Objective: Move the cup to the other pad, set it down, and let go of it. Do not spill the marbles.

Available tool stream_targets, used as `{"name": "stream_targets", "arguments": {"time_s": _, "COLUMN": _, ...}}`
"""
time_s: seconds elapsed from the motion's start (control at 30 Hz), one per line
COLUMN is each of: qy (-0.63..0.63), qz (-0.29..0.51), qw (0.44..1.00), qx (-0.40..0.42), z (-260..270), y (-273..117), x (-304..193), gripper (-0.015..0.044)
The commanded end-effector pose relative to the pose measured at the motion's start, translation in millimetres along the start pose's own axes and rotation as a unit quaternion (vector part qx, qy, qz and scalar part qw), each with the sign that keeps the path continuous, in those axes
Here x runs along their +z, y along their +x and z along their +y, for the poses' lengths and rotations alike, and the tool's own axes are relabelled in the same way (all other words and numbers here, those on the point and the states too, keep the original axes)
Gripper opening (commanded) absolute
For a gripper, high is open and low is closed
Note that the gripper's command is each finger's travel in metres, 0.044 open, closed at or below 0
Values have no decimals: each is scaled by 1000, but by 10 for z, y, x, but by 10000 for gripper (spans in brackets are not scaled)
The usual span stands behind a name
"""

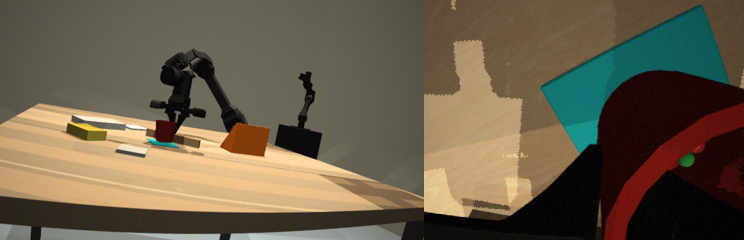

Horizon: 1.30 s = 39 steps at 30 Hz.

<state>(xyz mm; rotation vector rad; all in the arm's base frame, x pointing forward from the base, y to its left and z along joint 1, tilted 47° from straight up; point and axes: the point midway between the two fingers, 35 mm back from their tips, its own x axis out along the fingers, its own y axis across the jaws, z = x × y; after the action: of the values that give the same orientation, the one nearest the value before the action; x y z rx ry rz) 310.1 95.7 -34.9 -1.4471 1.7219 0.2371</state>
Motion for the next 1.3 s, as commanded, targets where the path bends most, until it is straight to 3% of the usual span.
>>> {"name": "stream_targets", "arguments": {"time_s": 0.0, "qy": 0, "qz": 0, "qw": 1000, "qx": 0, "z": -1, "y": -2, "x": 1, "gripper": 0}}
{"name": "stream_targets", "arguments": {"time_s": 0.17, "qy": 0, "qz": 0, "qw": 1000, "qx": 0, "z": -1, "y": -2, "x": 1, "gripper": 0}}
{"name": "stream_targets", "arguments": {"time_s": 0.33, "qy": 0, "qz": 0, "qw": 1000, "qx": 0, "z": -1, "y": -2, "x": 1, "gripper": 128}}
{"name": "stream_targets", "arguments": {"time_s": 1.27, "qy": -2, "qz": 0, "qw": 1000, "qx": 0, "z": -3, "y": -241, "x": 12, "gripper": 128}}
